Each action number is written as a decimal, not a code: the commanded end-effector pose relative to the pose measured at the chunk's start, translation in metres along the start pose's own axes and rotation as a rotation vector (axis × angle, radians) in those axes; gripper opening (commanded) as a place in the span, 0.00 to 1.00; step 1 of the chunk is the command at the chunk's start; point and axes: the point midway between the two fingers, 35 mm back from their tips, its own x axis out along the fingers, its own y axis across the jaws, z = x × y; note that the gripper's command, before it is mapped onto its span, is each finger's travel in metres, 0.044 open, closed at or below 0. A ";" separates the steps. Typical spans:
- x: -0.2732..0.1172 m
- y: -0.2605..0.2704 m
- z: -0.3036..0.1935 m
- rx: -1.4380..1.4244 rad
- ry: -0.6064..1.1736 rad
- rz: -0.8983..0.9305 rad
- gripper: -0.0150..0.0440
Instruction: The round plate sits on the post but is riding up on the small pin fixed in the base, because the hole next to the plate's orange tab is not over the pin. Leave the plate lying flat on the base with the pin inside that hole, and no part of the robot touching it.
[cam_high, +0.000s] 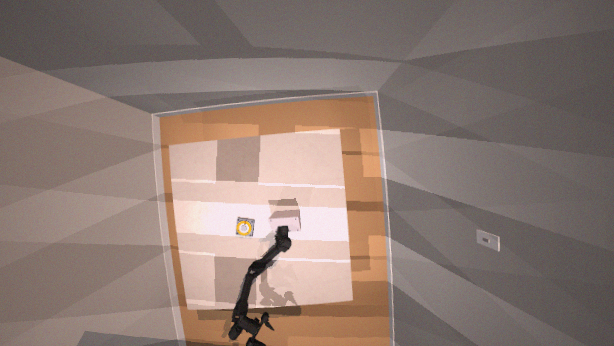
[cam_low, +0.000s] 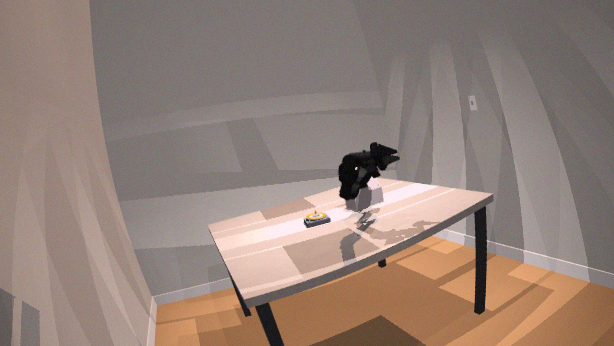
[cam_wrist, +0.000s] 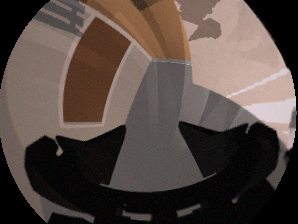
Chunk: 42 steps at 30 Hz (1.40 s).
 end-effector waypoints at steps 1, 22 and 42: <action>0.004 -0.001 -0.004 -0.012 0.014 -0.006 0.89; 0.056 -0.133 -0.310 -0.673 1.027 -0.087 0.25; -0.172 -0.242 -0.465 -1.014 2.068 0.375 0.25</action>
